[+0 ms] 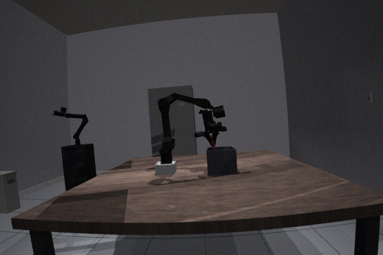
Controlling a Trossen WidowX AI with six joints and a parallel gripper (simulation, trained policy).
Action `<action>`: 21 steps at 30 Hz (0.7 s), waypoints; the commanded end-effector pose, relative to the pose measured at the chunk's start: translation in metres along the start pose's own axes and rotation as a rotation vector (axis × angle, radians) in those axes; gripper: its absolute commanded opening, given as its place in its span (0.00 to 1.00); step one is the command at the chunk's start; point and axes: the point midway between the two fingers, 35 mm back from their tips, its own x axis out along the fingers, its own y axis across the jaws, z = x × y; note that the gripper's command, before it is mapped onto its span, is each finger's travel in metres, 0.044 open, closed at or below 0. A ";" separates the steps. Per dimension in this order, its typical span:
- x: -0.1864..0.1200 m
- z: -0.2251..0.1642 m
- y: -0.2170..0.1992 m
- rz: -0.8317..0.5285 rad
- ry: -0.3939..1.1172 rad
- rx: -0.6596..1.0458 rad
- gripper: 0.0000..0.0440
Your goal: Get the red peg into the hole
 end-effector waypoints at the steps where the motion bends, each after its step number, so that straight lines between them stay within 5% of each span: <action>1: 0.008 0.006 0.003 -0.006 0.006 -0.008 0.00; 21: 0.052 0.022 0.013 -0.011 0.030 -0.053 0.00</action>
